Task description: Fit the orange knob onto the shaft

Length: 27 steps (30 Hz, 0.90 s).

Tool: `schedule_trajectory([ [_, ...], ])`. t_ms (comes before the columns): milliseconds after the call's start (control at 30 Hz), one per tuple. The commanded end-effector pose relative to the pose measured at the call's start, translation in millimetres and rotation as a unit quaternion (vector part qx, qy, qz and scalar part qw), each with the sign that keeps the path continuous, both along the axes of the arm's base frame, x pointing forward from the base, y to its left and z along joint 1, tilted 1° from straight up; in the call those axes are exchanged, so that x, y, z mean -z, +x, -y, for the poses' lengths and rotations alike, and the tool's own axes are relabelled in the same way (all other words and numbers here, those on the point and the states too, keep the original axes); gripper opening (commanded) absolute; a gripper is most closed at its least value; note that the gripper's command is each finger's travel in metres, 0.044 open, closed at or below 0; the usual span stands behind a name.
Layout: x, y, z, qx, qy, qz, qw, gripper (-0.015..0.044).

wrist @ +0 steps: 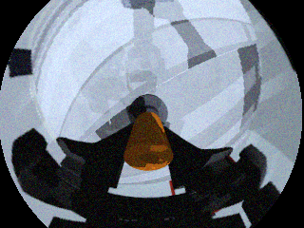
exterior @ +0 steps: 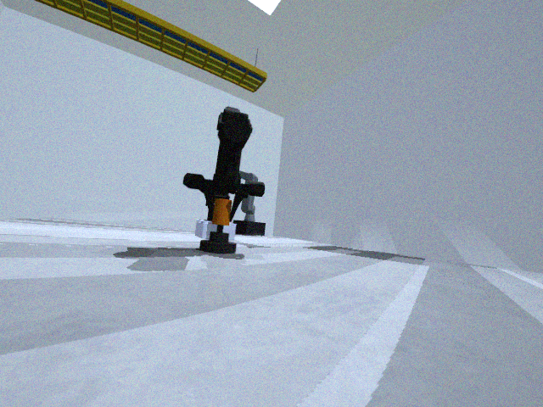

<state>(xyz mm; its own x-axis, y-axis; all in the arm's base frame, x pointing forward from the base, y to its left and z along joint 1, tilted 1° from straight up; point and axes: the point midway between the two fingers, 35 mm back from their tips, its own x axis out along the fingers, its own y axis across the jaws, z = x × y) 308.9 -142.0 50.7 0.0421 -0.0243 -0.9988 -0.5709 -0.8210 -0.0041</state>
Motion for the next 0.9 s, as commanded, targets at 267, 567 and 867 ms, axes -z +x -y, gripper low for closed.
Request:
schedule_trajectory([
  [267, -5.7, -0.7, -0.9, 0.042, 0.003, -0.001, 0.999, 0.0],
  [567, -5.5, 1.7, 0.1, 0.323, 0.015, 0.005, 0.946, 0.0],
  [867, -3.7, 5.2, 2.2, 0.6, 0.025, 0.012, 0.8, 0.0],
])
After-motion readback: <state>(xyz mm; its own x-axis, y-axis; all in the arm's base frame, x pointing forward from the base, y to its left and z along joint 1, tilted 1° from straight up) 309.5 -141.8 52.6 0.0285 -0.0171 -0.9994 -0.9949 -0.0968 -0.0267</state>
